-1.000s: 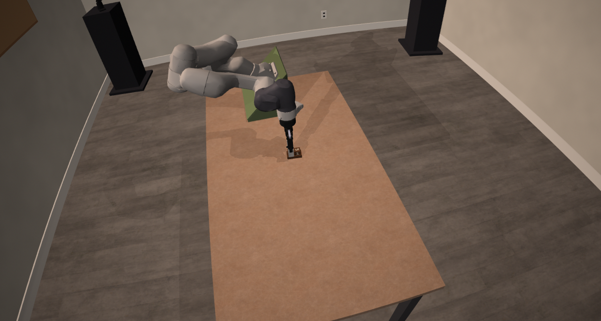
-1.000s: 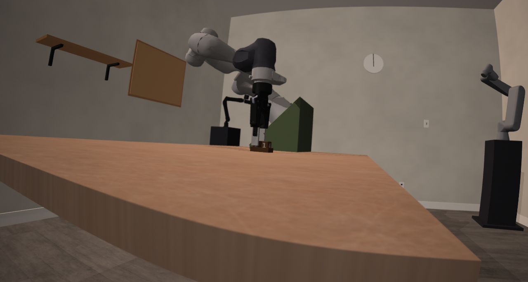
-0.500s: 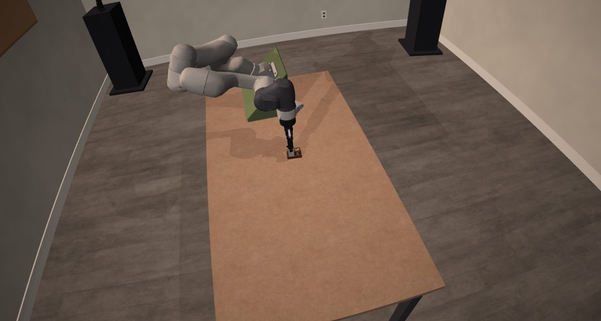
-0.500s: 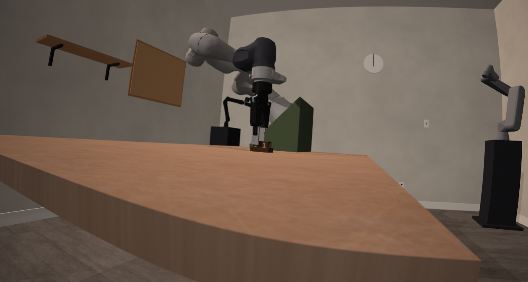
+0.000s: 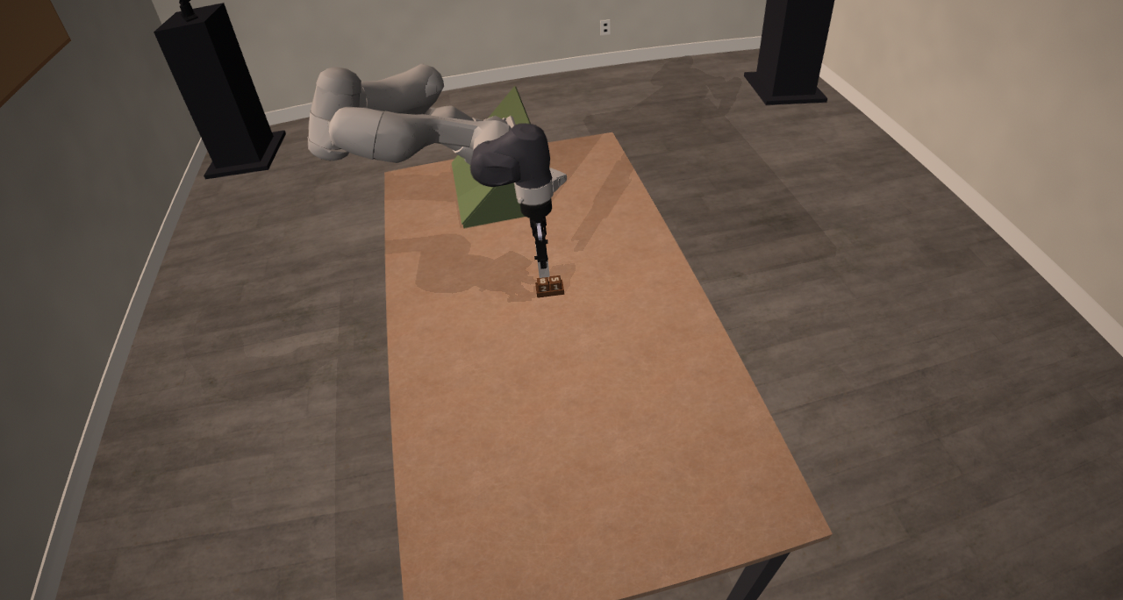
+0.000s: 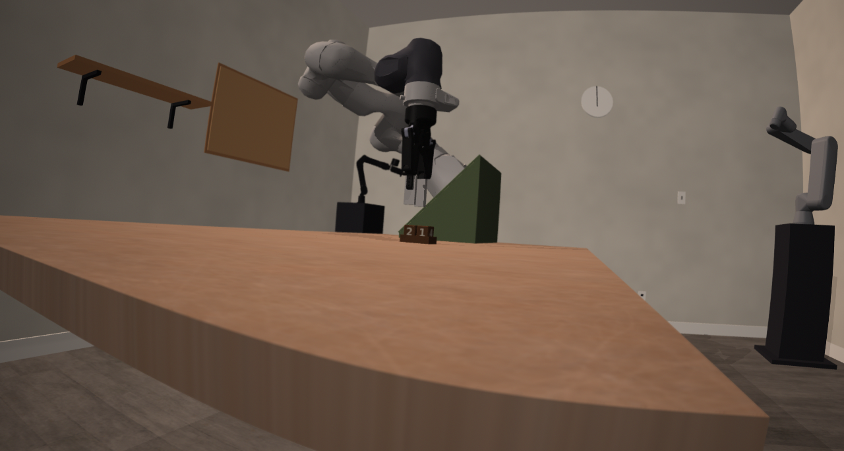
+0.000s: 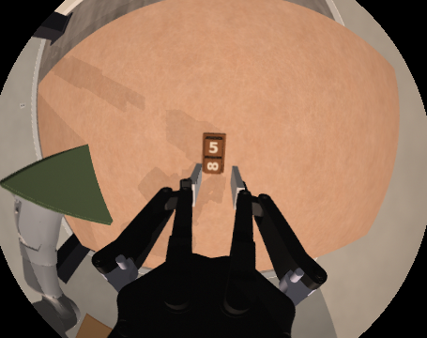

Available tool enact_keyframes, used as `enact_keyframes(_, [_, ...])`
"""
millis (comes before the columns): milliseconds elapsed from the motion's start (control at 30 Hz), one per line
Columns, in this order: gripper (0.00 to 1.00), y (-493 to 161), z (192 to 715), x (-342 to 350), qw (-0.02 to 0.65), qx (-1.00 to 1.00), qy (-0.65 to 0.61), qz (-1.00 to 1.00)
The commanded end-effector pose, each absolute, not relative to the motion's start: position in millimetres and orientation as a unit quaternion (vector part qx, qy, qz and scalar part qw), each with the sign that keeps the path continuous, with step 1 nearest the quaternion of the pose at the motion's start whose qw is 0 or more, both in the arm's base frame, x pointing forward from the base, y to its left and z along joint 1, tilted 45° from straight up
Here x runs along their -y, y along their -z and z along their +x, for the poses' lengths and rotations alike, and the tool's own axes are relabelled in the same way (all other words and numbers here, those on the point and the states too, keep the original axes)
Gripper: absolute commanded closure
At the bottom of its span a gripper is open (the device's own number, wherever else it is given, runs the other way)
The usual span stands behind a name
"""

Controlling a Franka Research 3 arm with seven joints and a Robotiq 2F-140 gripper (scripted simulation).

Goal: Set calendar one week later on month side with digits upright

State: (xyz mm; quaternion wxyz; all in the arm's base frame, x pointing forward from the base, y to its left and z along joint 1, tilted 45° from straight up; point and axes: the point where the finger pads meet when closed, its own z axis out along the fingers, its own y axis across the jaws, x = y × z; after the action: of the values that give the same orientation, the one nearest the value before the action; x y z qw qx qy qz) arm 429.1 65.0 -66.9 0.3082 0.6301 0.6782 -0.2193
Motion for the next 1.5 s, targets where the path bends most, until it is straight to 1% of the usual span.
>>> enact_keyframes(0, [0.72,54.2,422.5,-72.1,0.307,-0.680,0.230,0.625])
enact_keyframes(333, [0.72,46.3,421.1,-79.9,0.307,-0.680,0.230,0.625])
enact_keyframes(367, [0.00,46.3,421.1,-79.9,0.307,-0.680,0.230,0.625])
enact_keyframes(1100, [0.00,46.0,421.0,-80.2,0.307,-0.680,0.230,0.625])
enact_keyframes(1467, [0.00,34.0,418.8,-92.0,0.307,-0.680,0.230,0.625])
